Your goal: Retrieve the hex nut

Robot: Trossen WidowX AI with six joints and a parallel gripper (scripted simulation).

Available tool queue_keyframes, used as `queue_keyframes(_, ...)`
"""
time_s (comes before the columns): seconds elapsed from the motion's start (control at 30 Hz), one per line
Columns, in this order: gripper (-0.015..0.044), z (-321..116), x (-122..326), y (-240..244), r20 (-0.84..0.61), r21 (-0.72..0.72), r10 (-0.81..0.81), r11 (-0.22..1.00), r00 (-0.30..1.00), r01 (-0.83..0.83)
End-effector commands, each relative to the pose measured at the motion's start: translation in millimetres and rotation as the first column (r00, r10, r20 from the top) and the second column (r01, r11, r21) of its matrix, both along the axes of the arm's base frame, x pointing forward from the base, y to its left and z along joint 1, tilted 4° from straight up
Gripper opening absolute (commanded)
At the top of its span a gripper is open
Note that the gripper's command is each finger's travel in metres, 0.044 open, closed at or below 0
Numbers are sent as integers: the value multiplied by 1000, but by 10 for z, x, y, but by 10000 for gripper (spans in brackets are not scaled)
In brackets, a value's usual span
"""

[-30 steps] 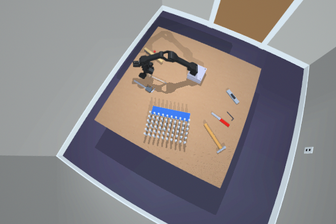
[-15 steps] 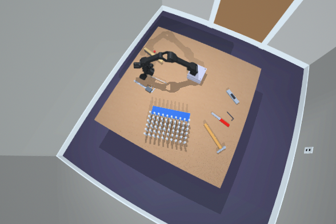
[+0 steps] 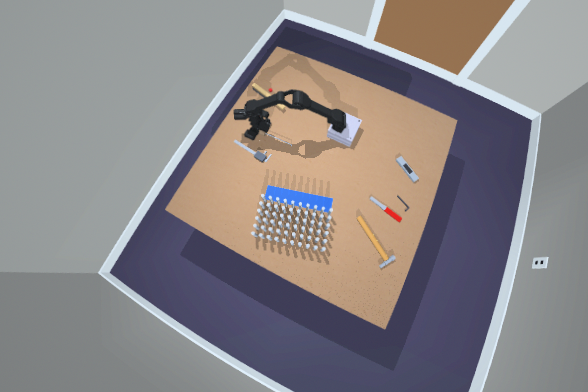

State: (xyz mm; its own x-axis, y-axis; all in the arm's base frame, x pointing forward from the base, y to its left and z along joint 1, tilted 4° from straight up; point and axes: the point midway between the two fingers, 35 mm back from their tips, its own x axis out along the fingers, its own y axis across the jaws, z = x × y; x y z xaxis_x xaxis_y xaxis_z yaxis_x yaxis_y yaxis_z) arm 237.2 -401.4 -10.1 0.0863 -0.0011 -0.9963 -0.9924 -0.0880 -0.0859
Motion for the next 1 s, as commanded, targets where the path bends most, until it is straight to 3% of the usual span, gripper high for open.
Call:
queue_keyframes(0.0,0,322,-15,-23,5,-12,0,1000,1000,0)
queue_keyframes(0.3,0,536,-45,1,6,-10,-19,1000,1000,20)
queue_keyframes(0.8,0,461,-201,284,3,25,-461,887,887,461)
queue_keyframes(0.97,0,452,-219,316,2,28,-502,865,865,501)
